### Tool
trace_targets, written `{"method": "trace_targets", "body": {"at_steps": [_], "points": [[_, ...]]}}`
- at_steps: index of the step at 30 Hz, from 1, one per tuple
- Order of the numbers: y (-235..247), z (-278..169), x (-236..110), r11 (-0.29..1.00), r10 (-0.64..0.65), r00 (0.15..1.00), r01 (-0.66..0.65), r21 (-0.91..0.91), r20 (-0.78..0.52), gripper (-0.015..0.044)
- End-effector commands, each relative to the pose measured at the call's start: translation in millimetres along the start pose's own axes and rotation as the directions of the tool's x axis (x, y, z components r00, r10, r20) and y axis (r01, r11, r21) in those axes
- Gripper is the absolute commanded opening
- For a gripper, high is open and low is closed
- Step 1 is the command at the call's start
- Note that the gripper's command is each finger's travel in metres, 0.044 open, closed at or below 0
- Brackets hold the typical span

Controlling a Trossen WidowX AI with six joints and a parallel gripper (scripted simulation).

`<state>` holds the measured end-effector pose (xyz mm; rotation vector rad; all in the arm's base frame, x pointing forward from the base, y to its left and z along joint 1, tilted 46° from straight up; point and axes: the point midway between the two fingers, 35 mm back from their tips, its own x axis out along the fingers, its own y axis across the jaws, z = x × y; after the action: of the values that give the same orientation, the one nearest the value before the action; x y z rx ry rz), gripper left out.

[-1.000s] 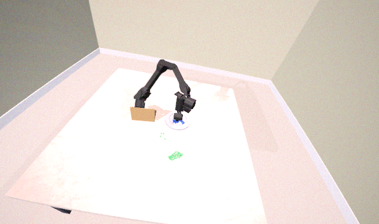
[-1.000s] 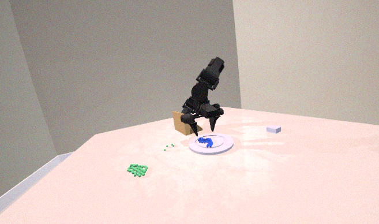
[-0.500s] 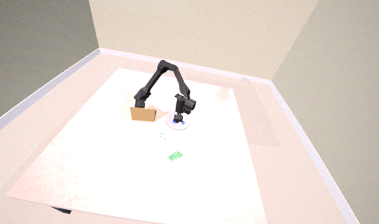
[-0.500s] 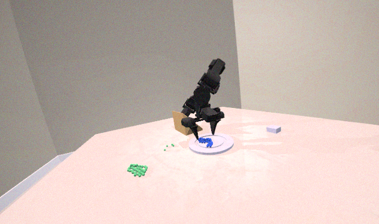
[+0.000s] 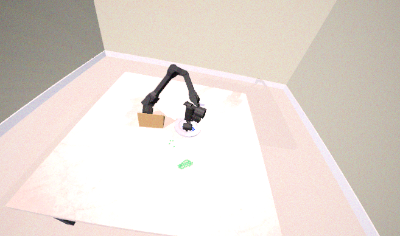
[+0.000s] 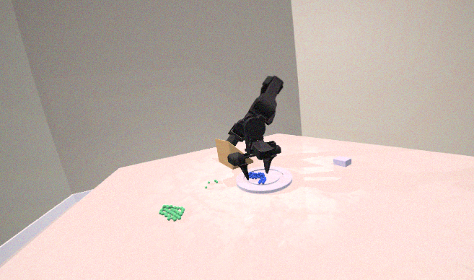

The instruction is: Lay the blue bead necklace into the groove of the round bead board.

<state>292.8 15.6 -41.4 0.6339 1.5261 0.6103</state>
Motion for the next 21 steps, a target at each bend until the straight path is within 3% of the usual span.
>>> {"method": "trace_targets", "body": {"at_steps": [1, 11, 21], "points": [[-0.2, 0.3, -0.7, 1.000, 0.000, 1.000, 0.000, 0.000, 0.001, 0.0301], [-0.2, 0.3, -0.7, 1.000, 0.000, 1.000, 0.000, 0.000, 0.001, 0.0039], [-0.2, 0.3, -0.7, 1.000, 0.000, 1.000, 0.000, 0.000, 0.001, 0.0000]]}}
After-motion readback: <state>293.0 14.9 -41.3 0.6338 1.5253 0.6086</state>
